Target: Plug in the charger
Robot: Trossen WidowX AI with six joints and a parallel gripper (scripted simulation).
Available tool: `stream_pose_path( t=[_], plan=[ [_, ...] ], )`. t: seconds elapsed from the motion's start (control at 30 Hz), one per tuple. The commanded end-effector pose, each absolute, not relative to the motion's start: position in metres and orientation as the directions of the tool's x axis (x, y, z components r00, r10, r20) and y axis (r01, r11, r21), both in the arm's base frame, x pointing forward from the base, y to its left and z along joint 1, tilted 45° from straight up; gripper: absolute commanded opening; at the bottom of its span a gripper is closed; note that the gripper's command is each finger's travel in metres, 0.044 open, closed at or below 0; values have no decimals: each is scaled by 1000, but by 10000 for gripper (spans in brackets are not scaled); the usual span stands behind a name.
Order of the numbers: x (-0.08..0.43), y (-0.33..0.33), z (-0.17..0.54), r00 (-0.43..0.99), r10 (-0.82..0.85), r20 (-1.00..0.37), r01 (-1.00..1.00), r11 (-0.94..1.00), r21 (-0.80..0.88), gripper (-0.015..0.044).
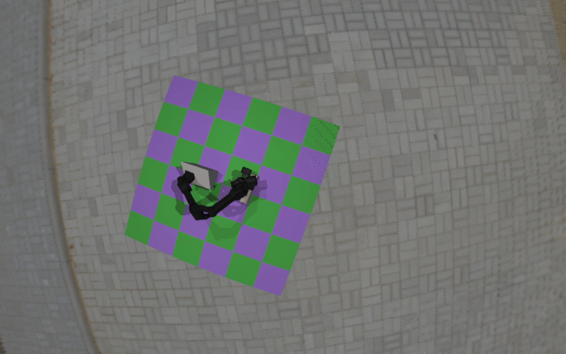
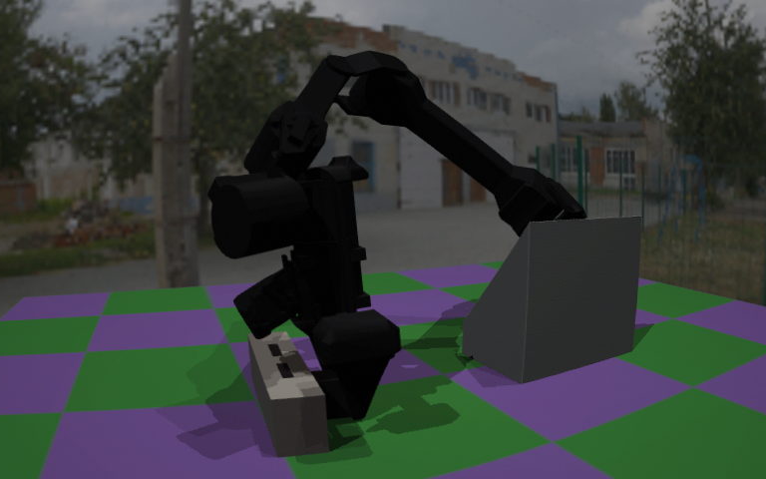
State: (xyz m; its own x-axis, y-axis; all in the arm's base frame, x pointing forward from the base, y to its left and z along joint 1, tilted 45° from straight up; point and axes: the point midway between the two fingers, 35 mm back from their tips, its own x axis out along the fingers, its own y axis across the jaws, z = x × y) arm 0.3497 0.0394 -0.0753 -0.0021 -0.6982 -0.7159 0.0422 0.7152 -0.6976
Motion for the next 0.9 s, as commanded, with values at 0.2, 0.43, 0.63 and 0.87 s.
stream_pose_path(
  t=[0.2,0.43,0.63,0.87],
  plan=[
    [346,39,-76,3,-701,-714,47,713,-700,440],
    [342,39,-76,3,-701,-714,47,713,-700,440],
    [336,40,-77,3,-700,-714,47,713,-700,440],
    [328,40,-78,2,-700,-714,47,713,-699,440]
  ],
)
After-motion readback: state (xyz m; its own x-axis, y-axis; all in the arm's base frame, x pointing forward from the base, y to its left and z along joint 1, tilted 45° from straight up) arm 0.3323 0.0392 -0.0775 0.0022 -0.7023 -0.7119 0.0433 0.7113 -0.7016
